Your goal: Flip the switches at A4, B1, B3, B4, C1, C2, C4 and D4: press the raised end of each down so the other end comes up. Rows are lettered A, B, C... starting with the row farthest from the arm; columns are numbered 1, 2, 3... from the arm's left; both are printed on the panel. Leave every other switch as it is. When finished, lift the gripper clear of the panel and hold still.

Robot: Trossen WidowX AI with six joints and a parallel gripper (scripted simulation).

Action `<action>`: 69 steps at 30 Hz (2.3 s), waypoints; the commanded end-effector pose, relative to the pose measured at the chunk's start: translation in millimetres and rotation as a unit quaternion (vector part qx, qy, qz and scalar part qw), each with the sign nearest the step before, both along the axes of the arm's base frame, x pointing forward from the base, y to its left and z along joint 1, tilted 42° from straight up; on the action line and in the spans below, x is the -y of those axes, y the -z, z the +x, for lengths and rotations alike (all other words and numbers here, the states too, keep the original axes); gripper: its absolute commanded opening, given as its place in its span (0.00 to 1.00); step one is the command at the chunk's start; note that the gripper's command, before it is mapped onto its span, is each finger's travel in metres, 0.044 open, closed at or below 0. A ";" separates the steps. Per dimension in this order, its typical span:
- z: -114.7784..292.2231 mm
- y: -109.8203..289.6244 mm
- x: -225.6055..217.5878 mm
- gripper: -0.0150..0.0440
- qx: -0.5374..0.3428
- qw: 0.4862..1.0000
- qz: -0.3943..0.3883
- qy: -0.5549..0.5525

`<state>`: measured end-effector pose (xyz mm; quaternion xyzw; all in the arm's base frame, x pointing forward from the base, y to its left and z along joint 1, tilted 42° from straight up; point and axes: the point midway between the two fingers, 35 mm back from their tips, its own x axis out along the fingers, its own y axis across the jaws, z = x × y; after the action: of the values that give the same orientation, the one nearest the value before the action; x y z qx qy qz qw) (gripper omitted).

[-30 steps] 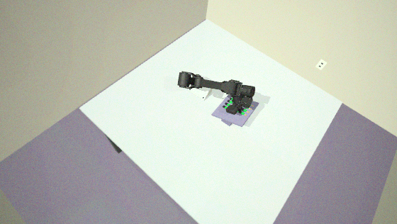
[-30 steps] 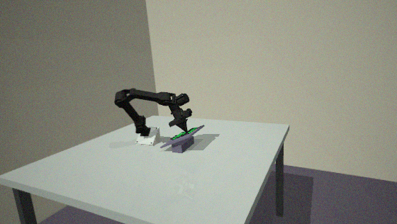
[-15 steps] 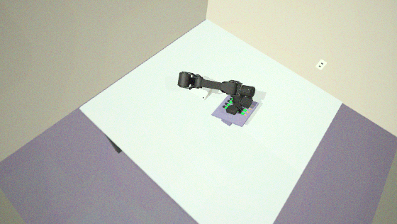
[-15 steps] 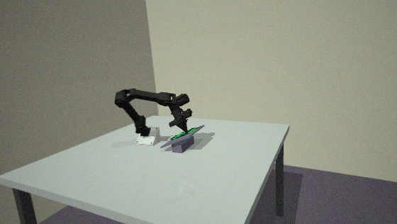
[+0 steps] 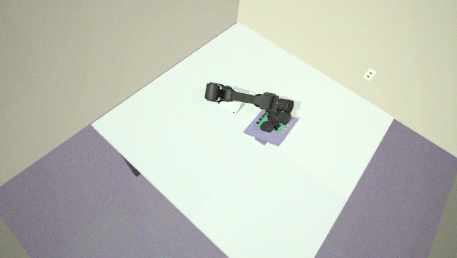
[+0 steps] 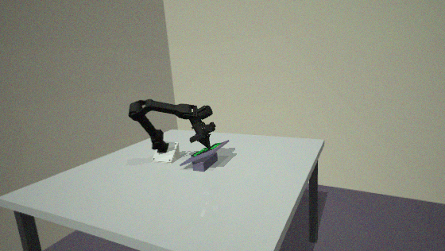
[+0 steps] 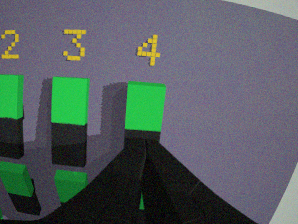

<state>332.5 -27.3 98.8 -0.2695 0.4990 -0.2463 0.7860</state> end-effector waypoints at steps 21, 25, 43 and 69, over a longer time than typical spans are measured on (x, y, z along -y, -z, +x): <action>-24.9 -8.2 -73.8 0.25 -0.016 1.000 0.007 0.008; -33.4 23.8 -102.7 0.25 -0.014 1.000 0.006 0.008; -17.1 52.2 -73.8 0.25 -0.023 1.000 0.007 0.016; -11.6 62.3 -63.7 0.25 -0.023 1.000 0.007 0.016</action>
<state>322.2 37.5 38.0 -0.2591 0.5202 -0.2507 0.7742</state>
